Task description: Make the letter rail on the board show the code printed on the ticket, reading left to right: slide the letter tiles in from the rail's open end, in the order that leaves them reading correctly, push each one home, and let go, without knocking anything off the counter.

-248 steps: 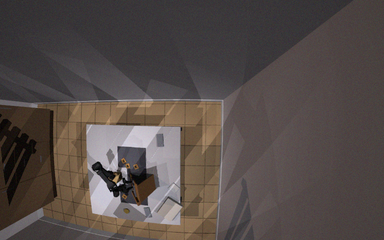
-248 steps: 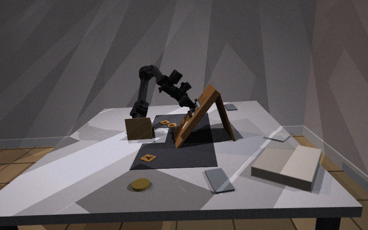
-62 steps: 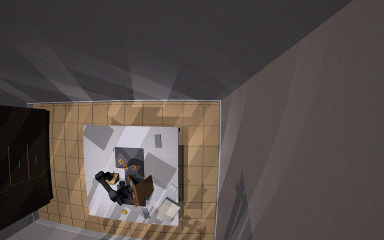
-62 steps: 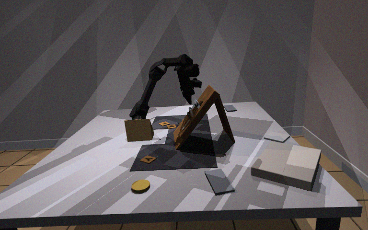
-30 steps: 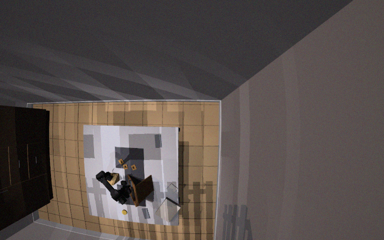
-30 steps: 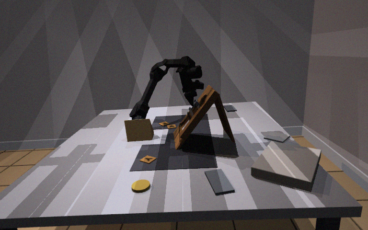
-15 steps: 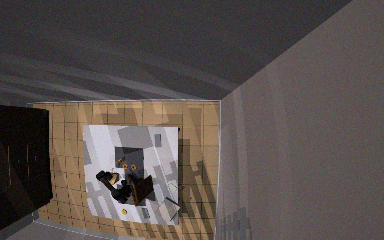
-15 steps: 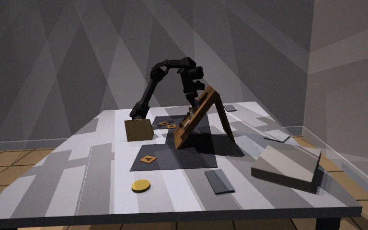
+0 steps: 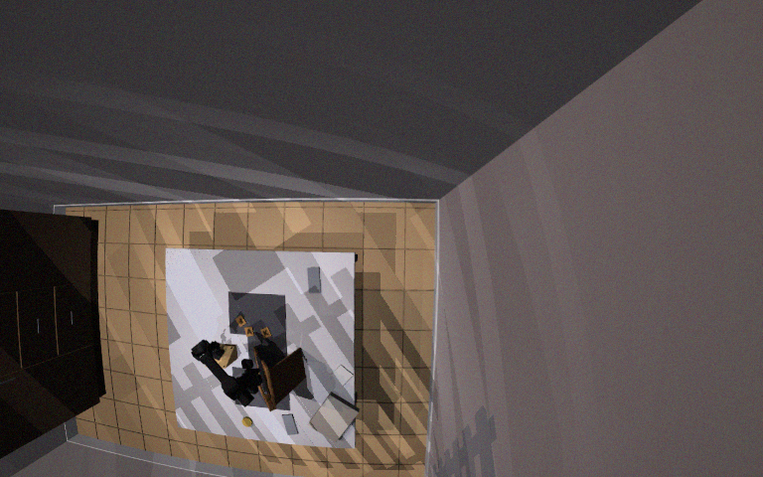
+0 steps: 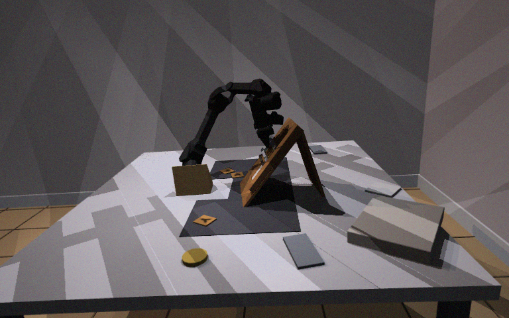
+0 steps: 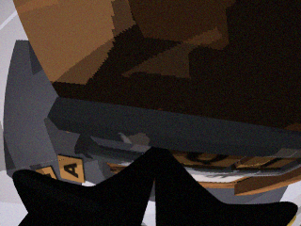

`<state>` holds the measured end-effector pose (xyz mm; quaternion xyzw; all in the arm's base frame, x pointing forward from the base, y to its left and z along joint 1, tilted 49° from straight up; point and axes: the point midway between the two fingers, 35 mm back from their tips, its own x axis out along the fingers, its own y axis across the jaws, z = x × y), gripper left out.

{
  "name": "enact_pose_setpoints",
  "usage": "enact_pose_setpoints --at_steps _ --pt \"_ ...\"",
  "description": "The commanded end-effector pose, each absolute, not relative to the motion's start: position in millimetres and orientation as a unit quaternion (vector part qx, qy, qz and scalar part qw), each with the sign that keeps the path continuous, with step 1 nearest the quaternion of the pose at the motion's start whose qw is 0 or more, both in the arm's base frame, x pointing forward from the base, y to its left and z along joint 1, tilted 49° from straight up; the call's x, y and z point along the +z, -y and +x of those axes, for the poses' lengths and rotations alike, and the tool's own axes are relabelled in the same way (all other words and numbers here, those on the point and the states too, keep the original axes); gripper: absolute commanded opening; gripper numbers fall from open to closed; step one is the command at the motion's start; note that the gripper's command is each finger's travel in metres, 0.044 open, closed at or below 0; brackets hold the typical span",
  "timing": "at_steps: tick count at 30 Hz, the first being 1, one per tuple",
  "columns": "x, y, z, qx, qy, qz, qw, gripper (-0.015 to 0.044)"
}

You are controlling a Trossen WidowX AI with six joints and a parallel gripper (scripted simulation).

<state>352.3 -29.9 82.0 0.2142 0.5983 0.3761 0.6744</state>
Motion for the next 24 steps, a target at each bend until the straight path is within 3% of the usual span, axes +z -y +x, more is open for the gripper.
enact_pose_setpoints --at_steps 1,24 --pt "80.9 29.8 352.9 0.379 -0.597 0.213 0.674 0.0" --pt "75.1 34.2 355.1 0.379 -0.597 0.213 0.674 0.0"
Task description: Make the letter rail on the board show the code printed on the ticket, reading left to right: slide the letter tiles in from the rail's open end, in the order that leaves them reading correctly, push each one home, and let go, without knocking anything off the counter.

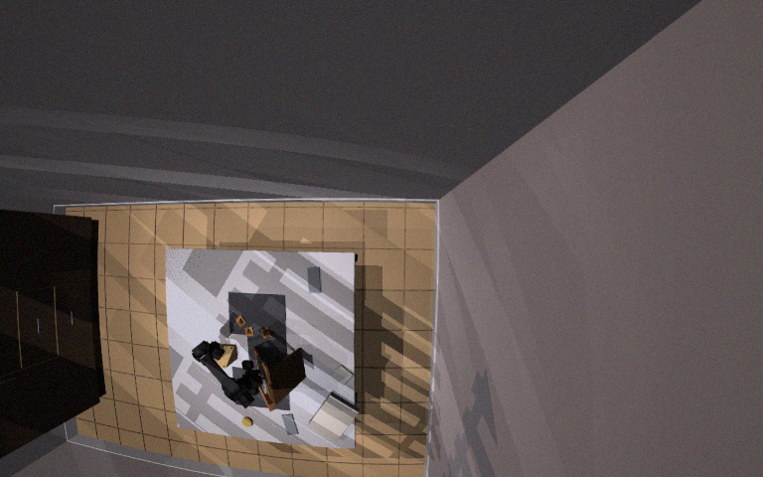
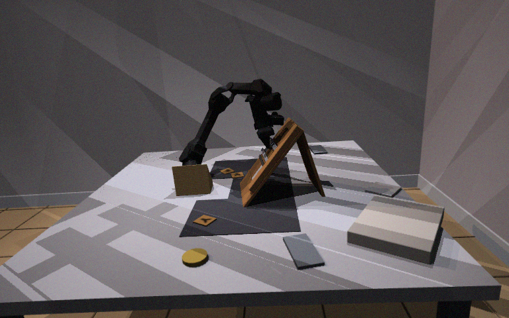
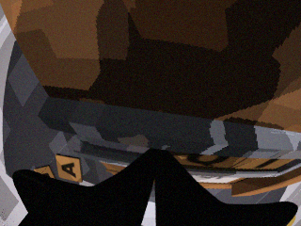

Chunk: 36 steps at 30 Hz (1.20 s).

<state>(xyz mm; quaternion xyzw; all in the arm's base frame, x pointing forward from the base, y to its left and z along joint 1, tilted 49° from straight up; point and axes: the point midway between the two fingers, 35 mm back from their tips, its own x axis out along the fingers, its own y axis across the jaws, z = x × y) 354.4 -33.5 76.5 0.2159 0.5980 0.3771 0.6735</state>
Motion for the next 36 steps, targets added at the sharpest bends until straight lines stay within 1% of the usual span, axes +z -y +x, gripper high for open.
enact_pose_setpoints --at_steps 1,15,36 --pt "74.8 34.4 355.2 0.379 -0.597 0.213 0.675 0.0" --pt "71.9 37.0 356.1 0.379 -0.597 0.212 0.675 0.0" --pt "83.8 55.6 335.6 0.378 -0.598 0.213 0.674 0.0"
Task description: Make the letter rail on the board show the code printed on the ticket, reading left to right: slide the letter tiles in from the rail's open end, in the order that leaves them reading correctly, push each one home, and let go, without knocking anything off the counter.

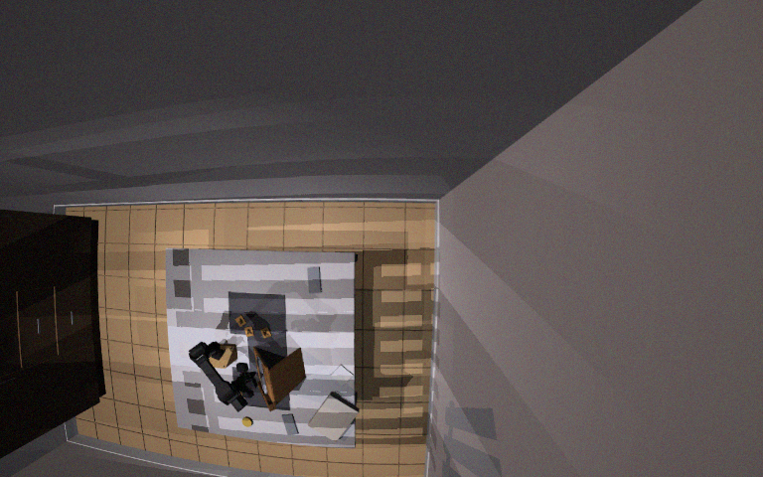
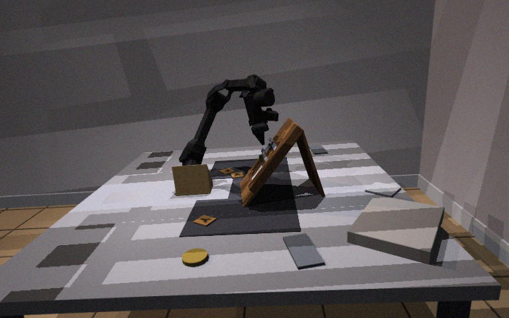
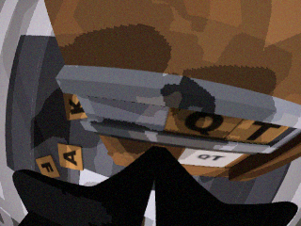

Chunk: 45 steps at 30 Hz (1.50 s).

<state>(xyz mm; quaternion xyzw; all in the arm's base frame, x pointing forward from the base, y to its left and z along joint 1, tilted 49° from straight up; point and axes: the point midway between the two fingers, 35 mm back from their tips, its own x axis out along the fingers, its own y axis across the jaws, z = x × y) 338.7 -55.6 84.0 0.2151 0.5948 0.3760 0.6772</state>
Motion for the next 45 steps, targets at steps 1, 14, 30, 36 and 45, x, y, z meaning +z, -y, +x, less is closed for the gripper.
enact_pose_setpoints --at_steps 1,14,30,36,45 --pt "83.8 55.6 335.6 0.378 -0.598 0.213 0.674 0.0" --pt "106.7 186.0 277.7 0.29 -0.35 0.325 0.829 0.0341" --pt "108.1 192.7 272.7 0.28 -0.335 0.328 0.838 0.044" --pt "108.1 192.7 272.7 0.28 -0.335 0.328 0.838 0.044" --pt "108.1 192.7 272.7 0.28 -0.335 0.328 0.838 0.044"
